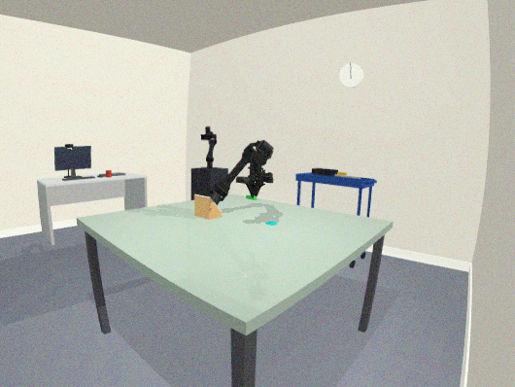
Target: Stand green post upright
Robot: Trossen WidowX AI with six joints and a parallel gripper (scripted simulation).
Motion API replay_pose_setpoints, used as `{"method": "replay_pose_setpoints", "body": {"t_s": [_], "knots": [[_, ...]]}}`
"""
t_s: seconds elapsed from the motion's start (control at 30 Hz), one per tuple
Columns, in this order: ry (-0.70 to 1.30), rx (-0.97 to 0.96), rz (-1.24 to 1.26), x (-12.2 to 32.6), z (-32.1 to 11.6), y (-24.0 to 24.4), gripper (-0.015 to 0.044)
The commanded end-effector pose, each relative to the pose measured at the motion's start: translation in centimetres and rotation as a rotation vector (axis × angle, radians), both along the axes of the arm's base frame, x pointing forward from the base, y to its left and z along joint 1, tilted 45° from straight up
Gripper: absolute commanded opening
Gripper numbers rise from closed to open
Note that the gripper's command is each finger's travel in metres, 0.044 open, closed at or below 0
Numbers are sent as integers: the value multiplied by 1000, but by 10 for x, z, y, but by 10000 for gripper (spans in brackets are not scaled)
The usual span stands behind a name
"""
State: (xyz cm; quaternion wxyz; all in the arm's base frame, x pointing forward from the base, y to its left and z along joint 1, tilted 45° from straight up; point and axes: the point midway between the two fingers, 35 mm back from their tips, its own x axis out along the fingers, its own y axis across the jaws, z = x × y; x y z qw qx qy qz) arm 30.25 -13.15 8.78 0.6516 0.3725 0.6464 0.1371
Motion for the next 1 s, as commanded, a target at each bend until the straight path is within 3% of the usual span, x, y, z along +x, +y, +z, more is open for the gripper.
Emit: {"method": "replay_pose_setpoints", "body": {"t_s": [0.0, 0.97], "knots": [[4, 2, -8, 4, 6, 5, 23], [57, 30, -71, 21, 45, 41, 23]]}}
